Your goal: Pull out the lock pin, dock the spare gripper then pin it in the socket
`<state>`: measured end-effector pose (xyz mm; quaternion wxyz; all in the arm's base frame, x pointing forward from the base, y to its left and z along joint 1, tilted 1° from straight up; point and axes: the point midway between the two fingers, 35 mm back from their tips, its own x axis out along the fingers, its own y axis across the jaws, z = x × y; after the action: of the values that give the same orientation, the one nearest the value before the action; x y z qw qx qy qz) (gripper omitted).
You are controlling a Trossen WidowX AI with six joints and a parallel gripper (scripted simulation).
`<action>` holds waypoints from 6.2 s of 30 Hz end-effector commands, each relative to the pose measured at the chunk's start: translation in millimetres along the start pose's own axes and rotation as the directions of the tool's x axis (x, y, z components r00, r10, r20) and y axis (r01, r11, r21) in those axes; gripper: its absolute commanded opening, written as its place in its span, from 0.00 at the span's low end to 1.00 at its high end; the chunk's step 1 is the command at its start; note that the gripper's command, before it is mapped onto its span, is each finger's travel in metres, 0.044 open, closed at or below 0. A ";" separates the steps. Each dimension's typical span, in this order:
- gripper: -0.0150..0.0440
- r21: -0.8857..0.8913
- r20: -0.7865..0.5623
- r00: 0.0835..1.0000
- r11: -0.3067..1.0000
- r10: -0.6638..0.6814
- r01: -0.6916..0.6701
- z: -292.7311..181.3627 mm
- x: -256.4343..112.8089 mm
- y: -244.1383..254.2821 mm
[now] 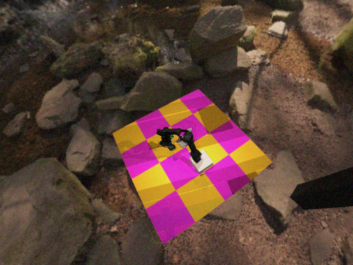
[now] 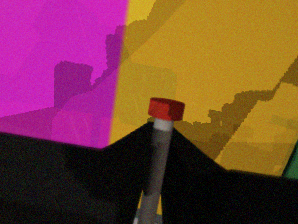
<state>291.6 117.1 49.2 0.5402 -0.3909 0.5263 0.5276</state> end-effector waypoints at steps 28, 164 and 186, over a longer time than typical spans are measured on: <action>0.25 0.042 0.005 1.000 0.999 -0.021 0.020 27.6 -19.8 -74.9; 0.59 0.064 -0.008 1.000 0.998 0.025 -0.025 33.0 9.5 -117.3; 0.59 0.080 -0.037 0.995 0.992 0.097 -0.093 31.0 -17.5 -99.6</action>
<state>395.4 130.8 48.0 0.5165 -0.3533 0.5775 0.5242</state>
